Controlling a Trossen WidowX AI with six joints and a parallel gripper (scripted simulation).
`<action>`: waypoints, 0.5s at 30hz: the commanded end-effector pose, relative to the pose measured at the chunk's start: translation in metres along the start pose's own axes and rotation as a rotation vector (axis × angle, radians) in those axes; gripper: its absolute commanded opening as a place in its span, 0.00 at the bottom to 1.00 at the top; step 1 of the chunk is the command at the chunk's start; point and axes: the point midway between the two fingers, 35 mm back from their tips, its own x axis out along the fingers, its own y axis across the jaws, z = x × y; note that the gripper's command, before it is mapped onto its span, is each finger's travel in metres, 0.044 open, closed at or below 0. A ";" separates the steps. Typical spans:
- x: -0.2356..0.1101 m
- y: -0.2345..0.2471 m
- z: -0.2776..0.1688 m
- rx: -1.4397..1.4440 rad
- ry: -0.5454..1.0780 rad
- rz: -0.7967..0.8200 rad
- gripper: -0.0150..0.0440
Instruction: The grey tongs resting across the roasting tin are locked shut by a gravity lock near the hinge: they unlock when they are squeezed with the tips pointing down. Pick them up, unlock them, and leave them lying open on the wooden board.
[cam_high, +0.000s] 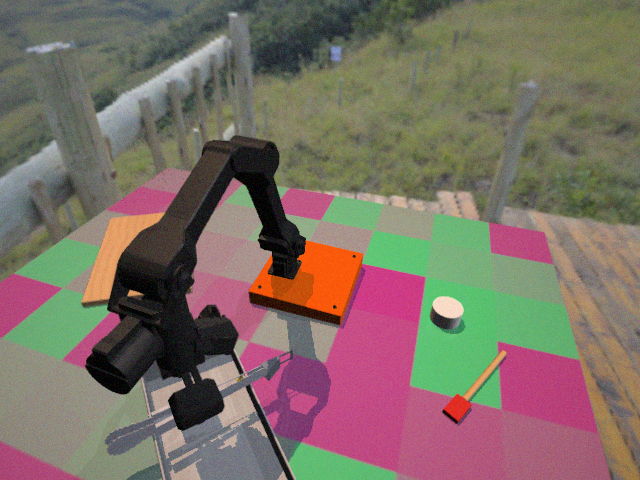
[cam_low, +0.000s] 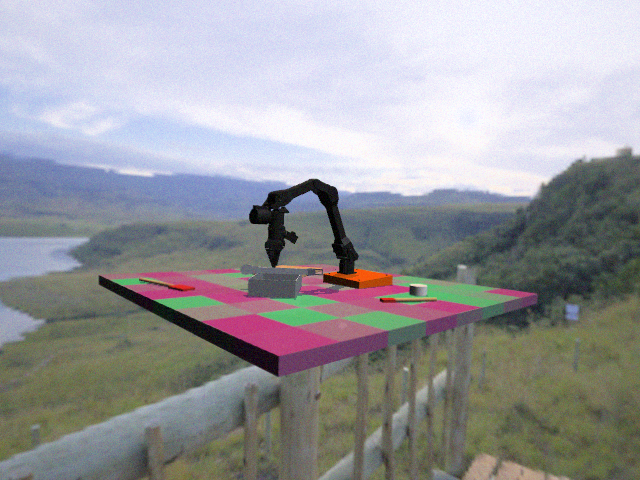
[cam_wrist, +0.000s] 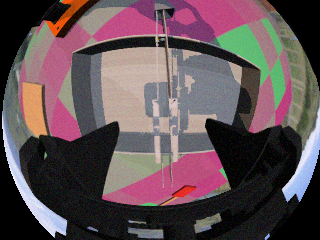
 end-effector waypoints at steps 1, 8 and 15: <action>0.008 0.000 -0.001 -0.003 0.000 0.006 1.00; 0.020 0.000 -0.001 -0.003 0.000 0.006 1.00; 0.031 0.000 -0.001 -0.003 -0.001 0.006 1.00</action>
